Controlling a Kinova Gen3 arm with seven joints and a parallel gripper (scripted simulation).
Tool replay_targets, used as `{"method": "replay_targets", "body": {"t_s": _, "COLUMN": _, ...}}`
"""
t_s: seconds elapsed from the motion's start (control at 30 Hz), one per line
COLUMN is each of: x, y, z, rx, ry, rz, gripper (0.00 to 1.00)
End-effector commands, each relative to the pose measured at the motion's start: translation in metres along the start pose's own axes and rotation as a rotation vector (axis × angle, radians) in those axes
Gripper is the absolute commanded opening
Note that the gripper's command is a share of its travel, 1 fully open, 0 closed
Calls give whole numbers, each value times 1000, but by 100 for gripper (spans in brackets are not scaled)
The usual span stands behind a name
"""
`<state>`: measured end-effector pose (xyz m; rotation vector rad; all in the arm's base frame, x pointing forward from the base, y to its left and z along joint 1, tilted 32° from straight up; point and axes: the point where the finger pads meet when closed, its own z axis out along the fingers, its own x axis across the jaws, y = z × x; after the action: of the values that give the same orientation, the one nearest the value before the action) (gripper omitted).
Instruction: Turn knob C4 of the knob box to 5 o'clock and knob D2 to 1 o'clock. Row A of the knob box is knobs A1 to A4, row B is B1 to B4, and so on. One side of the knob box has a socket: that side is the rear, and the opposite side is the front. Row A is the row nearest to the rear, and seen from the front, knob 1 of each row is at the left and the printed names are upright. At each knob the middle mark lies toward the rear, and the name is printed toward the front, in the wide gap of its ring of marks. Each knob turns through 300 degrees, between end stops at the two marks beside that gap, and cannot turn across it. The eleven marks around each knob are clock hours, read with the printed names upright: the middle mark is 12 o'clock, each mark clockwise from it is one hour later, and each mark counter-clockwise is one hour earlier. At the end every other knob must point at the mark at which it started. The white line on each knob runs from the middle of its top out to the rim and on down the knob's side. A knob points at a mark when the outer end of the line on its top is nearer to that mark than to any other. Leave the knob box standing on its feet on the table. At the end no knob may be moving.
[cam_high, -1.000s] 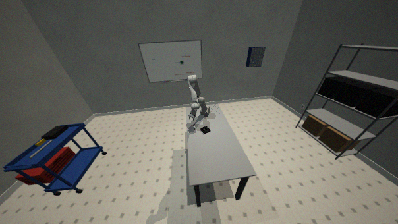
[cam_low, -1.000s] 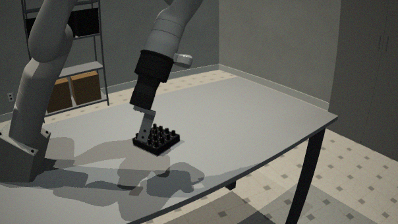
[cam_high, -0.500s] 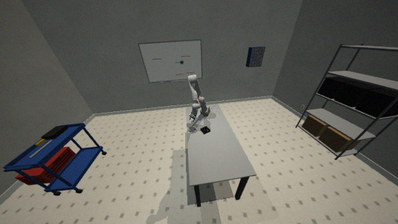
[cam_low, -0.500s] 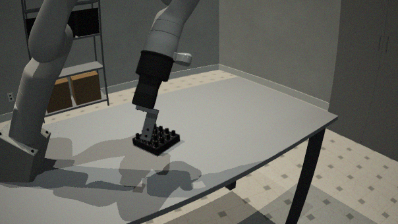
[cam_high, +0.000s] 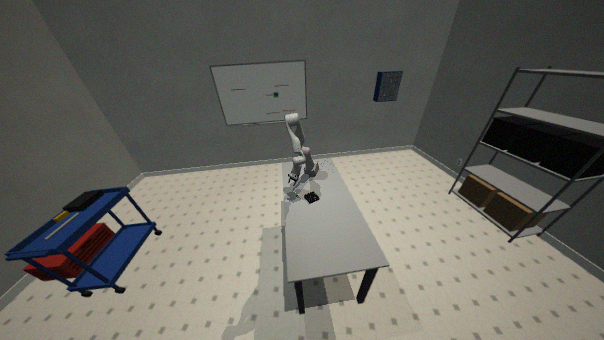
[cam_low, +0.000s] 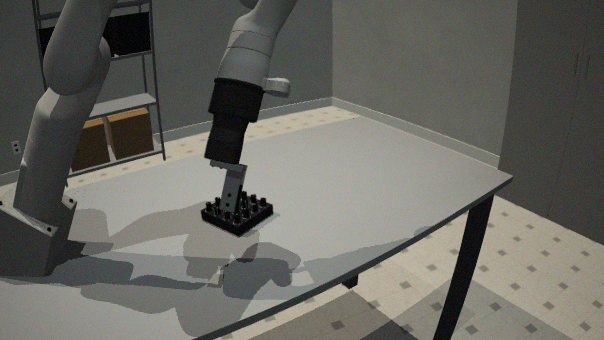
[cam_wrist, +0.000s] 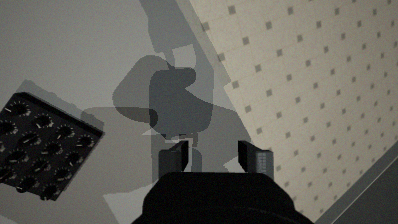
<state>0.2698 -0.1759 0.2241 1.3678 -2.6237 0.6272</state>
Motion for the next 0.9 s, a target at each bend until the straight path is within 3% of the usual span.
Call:
{"method": "replay_targets", "body": {"t_s": 0.0, "x": -3, "y": 0, "z": -1, "rx": 8, "ry": -3, "rz": 1, "gripper": 100}}
{"method": "replay_targets", "body": {"t_s": 0.87, "x": -24, "y": -8, "z": -6, "rx": 78, "ry": -38, "rz": 81, "gripper": 100}}
